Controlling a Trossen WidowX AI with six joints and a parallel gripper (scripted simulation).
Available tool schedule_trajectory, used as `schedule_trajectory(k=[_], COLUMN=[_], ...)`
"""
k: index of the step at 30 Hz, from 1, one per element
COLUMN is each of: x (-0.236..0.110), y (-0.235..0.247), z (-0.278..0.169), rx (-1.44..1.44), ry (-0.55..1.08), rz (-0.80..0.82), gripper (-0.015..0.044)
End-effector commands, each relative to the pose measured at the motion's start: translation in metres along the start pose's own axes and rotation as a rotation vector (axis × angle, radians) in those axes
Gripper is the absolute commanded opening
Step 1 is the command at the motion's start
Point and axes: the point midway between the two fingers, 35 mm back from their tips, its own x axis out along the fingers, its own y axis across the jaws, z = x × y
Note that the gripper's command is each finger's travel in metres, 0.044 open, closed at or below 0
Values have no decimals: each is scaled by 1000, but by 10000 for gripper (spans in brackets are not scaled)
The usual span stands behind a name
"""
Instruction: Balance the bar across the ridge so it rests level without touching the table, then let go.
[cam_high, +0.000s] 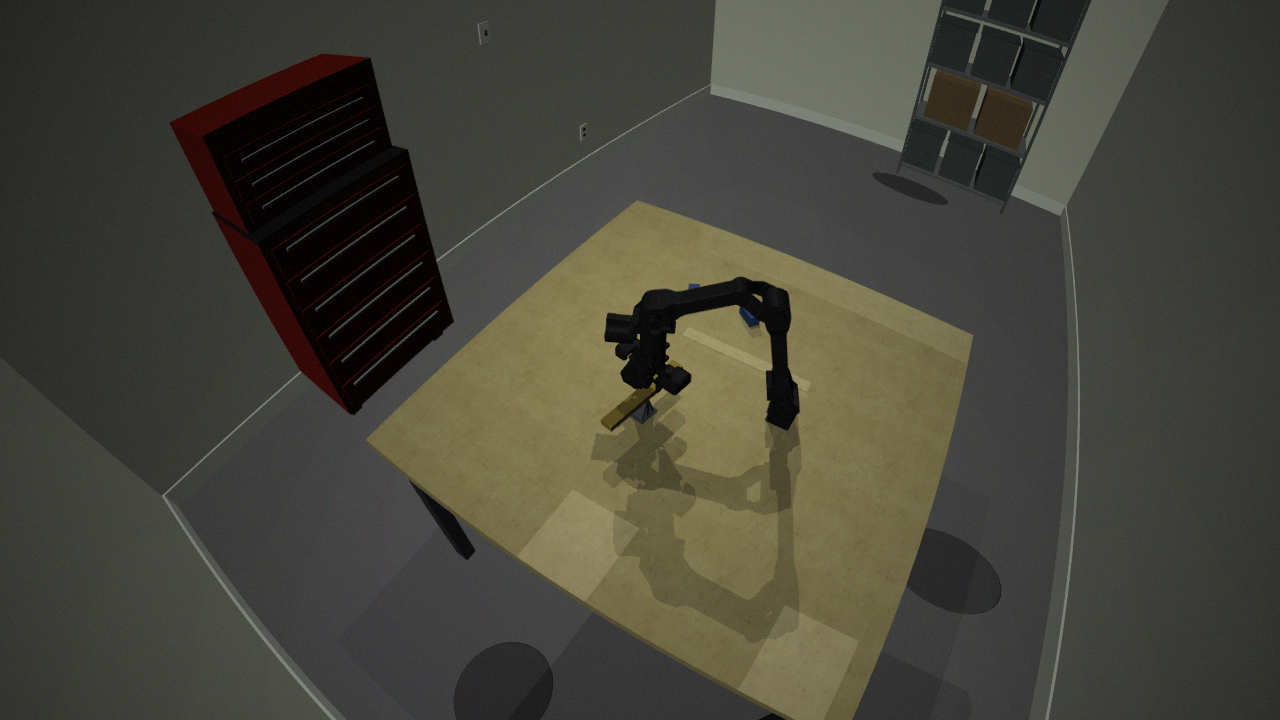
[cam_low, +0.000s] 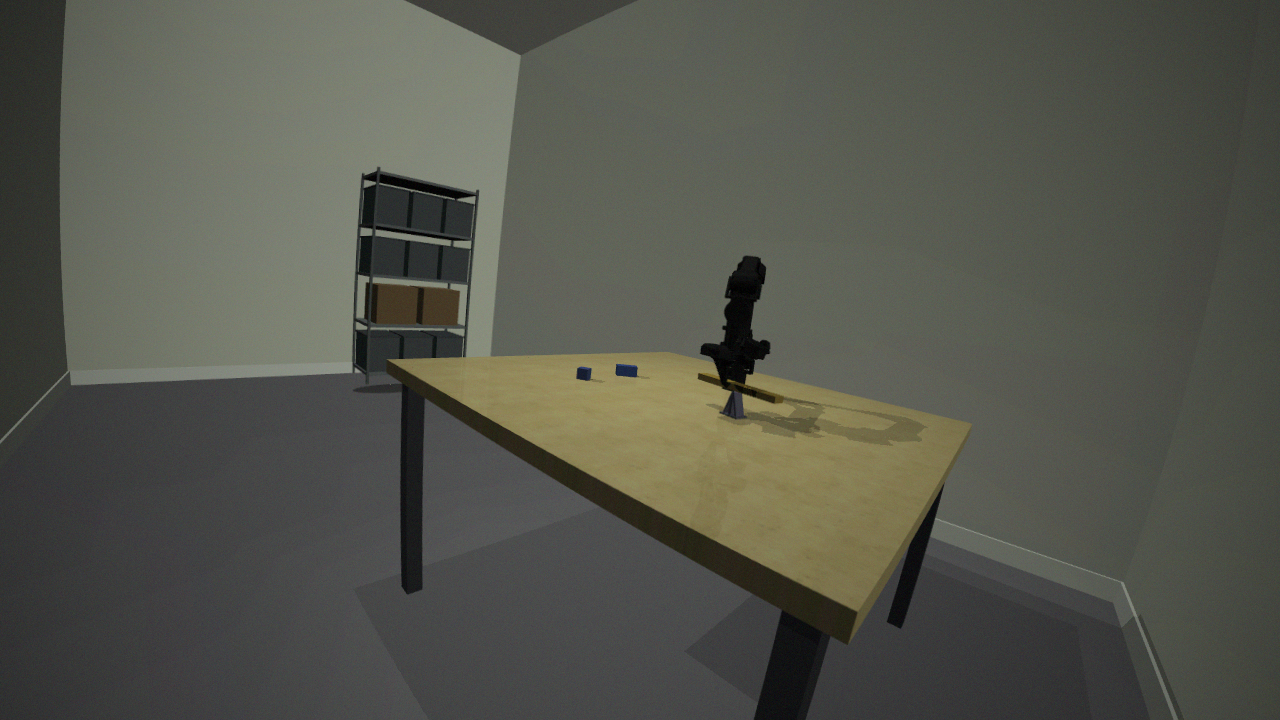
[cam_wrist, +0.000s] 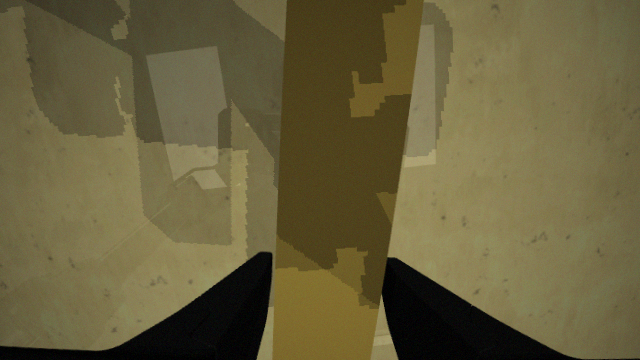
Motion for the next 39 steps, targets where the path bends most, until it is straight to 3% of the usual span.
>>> schedule_trajectory(k=[1,9,19,23,32,39], x=[0,0,0,-7,-98,-100], y=[0,0,0,-1,0,1], z=[0,0,0,1,0,0], rx=[0,0,0,0,0,0], ry=[0,0,0,-1,-10,-10], rz=[0,0,0,-1,-13,-13], gripper=[185,185,440,440,440,440])
